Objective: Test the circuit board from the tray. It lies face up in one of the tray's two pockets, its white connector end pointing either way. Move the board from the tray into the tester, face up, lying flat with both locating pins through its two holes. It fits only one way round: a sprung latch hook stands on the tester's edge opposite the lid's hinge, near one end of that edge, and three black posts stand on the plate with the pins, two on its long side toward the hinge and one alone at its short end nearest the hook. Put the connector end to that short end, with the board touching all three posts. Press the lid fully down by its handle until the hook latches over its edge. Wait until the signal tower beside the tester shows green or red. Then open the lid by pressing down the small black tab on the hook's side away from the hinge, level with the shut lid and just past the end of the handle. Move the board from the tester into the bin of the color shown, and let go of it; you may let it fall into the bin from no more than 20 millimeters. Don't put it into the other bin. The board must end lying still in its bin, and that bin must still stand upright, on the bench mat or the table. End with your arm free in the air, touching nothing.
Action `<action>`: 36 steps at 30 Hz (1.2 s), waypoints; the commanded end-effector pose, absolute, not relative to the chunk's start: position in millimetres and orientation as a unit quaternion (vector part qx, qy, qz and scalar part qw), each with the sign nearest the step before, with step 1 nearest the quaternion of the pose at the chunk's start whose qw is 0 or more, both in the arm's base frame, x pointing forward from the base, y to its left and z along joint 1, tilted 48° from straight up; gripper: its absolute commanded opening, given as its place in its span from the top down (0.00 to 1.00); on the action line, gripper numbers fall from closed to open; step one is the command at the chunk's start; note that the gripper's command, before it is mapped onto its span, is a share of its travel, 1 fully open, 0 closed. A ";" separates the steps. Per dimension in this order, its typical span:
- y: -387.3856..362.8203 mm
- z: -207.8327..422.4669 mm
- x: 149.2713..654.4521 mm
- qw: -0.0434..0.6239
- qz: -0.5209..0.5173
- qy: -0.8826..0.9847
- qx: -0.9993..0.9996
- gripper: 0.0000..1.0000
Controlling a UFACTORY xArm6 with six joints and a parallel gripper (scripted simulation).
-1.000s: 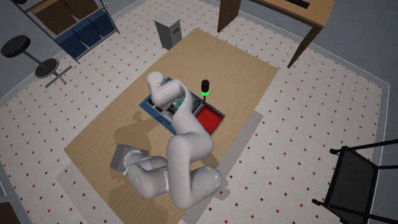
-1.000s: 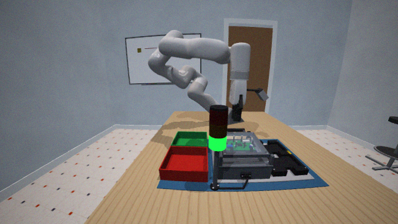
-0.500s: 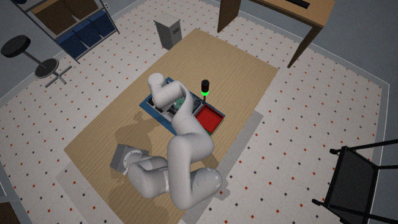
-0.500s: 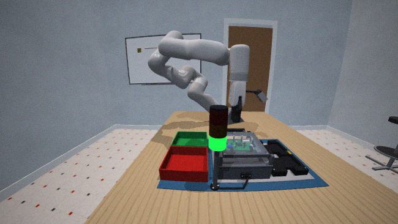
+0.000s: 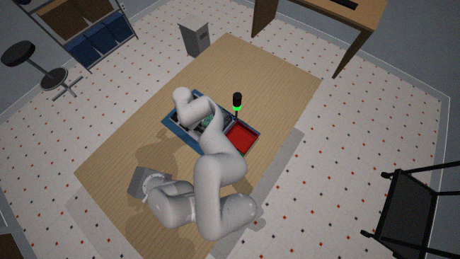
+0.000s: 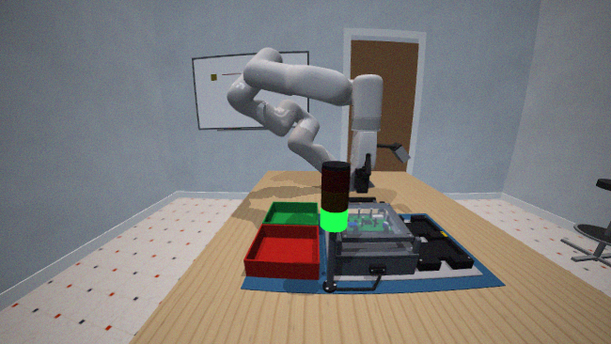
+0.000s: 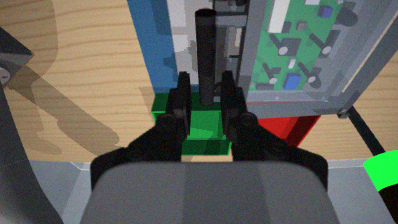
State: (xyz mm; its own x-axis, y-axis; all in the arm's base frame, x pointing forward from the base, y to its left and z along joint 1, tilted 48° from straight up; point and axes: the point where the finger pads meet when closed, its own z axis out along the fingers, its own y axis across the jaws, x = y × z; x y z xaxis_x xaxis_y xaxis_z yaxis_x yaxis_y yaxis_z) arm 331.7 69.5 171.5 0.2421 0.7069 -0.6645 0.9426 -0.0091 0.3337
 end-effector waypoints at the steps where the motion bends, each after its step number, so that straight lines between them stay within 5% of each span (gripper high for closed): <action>1: 69.7 171.6 332.6 0.376 -0.155 0.595 0.693 0.73; 36: 59.6 161.8 336.8 0.376 -0.155 0.595 0.693 0.73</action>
